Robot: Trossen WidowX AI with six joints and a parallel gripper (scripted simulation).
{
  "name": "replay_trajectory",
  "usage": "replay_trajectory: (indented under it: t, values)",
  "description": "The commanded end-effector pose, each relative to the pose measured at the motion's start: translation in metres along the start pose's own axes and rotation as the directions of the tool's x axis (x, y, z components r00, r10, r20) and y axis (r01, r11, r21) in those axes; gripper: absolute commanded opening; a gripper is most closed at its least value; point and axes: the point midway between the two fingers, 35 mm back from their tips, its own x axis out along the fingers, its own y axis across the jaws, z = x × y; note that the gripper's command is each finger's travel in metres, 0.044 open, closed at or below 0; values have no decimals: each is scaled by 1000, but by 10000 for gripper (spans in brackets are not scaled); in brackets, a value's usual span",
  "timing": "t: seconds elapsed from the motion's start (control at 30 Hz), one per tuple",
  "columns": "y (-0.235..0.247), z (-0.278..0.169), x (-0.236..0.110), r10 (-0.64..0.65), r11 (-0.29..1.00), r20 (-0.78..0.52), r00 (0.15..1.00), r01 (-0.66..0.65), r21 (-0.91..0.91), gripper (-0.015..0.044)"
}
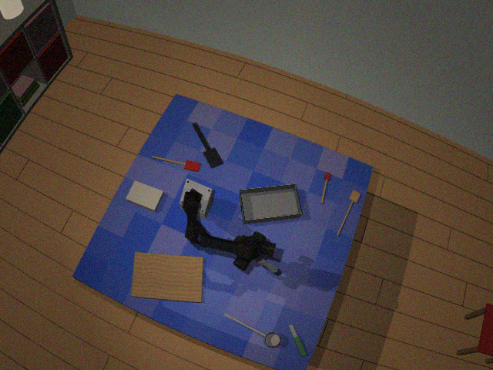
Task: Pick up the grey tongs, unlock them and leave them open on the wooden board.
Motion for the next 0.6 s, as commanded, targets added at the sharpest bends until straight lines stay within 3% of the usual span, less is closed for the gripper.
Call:
replay_trajectory:
  t: [0.0, 0.3, 0.57]
  values:
    - [20, 7, -2, 12, 998, 3, 1000, -12, -61, -150]
    - [26, 9, 1, 3, 1000, 11, 1000, -3, 4, -150]
    - [57, 20, 15, -42, 931, 47, 998, 22, 363, -150]
